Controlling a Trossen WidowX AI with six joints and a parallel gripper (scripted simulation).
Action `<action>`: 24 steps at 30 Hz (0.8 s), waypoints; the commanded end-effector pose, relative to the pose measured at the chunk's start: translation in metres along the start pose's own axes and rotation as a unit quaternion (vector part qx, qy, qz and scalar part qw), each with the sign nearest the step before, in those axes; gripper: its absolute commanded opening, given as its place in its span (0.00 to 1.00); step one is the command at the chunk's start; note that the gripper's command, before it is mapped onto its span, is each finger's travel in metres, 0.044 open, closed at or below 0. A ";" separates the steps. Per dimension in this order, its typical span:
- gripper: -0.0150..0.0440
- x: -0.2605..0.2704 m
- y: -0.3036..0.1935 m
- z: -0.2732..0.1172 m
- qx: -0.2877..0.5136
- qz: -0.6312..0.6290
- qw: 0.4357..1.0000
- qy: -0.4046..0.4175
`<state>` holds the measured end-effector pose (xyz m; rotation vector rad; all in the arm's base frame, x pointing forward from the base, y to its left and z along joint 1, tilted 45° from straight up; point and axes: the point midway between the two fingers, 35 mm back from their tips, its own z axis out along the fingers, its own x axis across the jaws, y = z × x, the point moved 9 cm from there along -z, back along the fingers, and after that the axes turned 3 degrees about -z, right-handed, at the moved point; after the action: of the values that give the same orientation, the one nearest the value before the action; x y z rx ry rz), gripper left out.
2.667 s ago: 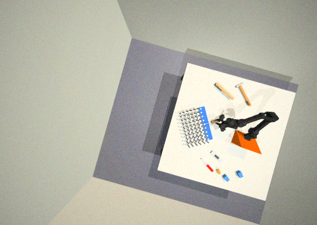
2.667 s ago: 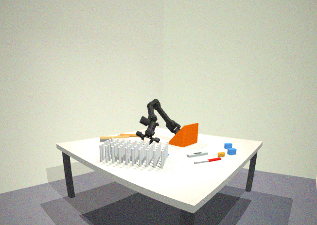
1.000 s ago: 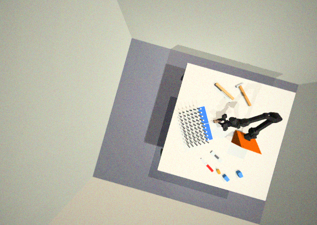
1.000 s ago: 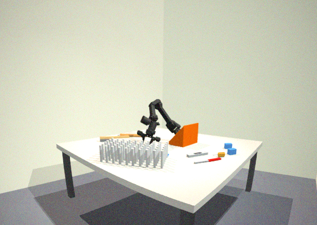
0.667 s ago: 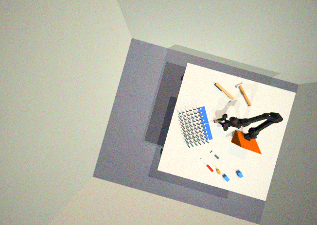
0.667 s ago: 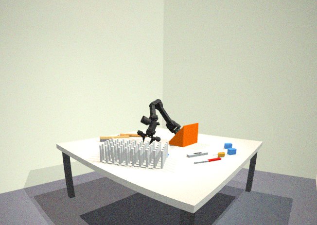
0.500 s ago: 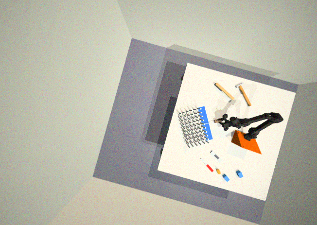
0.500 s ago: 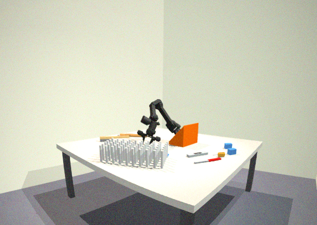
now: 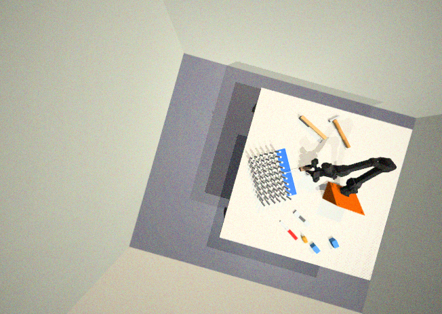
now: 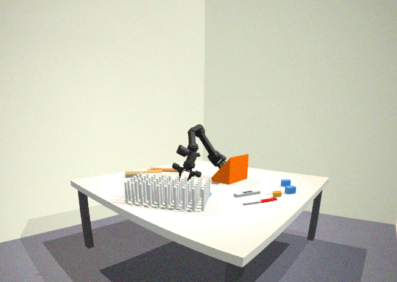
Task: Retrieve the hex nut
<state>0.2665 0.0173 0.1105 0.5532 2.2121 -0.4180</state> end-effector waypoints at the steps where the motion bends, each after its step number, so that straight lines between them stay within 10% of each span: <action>1: 0.25 0.000 -0.002 -0.002 -0.003 -0.003 1.000 0.001; 24: 0.25 0.001 -0.012 -0.007 -0.003 -0.003 1.000 0.001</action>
<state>0.2574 0.0113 0.1148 0.5529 2.2129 -0.4184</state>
